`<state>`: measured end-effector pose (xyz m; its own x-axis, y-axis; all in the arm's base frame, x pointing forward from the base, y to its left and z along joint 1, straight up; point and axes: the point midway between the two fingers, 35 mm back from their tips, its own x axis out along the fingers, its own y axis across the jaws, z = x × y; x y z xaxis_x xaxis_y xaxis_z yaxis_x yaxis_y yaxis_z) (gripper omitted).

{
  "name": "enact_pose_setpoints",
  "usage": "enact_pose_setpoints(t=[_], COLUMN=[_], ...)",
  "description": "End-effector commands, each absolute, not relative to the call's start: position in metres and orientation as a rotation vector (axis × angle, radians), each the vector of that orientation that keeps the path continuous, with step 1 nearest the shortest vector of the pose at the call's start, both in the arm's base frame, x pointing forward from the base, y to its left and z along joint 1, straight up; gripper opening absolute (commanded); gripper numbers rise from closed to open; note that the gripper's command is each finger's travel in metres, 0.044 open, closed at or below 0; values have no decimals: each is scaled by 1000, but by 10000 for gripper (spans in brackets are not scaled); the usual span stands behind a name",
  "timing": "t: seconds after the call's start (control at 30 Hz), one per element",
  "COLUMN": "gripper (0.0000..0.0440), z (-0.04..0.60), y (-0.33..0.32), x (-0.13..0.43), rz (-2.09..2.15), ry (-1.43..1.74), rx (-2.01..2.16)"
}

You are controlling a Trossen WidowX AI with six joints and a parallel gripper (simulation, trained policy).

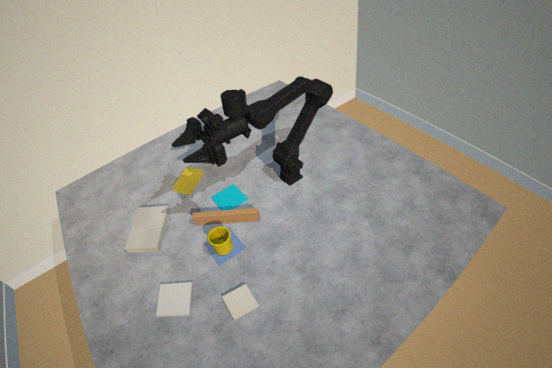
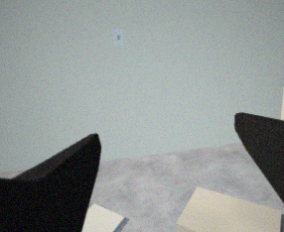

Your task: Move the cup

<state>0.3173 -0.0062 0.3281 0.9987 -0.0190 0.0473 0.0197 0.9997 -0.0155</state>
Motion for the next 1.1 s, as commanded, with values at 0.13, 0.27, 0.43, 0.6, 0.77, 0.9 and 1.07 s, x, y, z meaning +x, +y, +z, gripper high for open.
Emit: enact_pose_setpoints(t=[0.13, 0.27, 0.43, 0.6, 0.77, 0.9, 1.07], gripper=[269, 164, 78, 131, 153, 152, 148], z=[335, 338, 339, 343, 346, 347, 349], y=[-3, -1, 1, 6, 11, 16, 21], x=[320, 323, 328, 335, 341, 346, 352], rz=[-10, -4, -1, 13, 28, 39, 48], ry=[-40, -20, 21, 58, 100, 136, 184], rx=[-18, -11, 12, 50, 91, 126, 171])
